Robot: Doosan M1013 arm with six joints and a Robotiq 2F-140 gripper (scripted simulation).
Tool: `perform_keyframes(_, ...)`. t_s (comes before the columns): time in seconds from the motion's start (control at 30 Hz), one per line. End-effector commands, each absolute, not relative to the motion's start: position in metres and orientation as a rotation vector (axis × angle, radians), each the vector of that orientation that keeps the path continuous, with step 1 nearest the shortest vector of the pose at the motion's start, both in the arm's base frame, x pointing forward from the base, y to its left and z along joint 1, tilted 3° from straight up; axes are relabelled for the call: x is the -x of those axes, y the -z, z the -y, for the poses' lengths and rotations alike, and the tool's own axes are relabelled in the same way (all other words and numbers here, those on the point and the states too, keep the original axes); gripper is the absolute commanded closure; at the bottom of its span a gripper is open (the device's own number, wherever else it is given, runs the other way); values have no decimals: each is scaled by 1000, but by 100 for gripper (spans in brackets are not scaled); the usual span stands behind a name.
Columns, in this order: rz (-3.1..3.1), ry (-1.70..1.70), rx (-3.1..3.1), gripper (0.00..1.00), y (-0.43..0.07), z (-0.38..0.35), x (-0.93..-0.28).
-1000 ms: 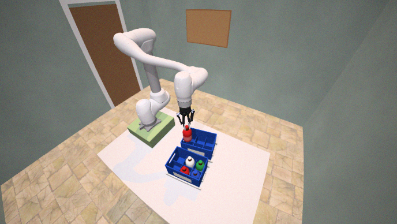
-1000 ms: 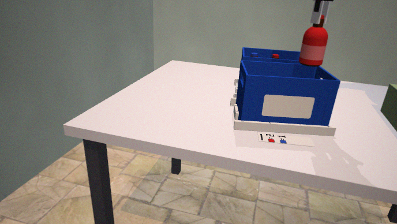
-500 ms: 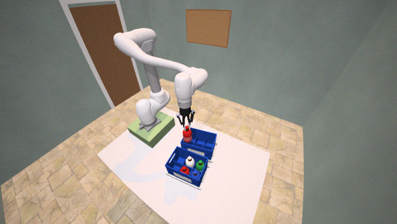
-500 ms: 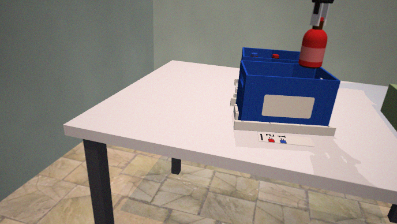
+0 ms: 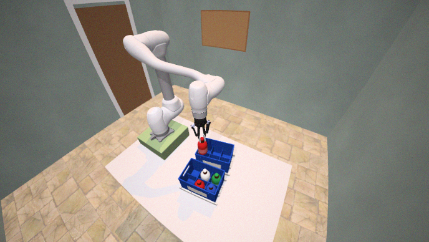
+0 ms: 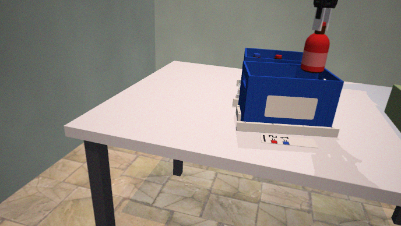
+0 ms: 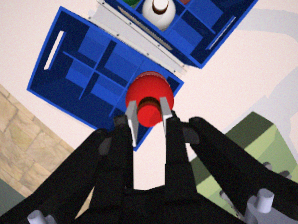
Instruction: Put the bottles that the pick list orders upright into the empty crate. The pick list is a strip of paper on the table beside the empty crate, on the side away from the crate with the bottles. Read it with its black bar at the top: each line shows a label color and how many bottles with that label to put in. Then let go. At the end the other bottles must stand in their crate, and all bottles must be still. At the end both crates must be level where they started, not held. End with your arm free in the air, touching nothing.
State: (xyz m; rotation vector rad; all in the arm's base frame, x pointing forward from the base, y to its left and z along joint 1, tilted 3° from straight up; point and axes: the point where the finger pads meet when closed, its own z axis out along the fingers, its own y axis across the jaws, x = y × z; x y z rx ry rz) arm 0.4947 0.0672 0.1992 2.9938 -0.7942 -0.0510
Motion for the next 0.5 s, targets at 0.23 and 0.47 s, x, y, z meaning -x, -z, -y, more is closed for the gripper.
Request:
perform_keyframes(0.23, 794, 51, -2994, 100, -190, -67, -494)
perform_keyframes(0.47, 794, 51, -2994, 100, -184, -67, -494)
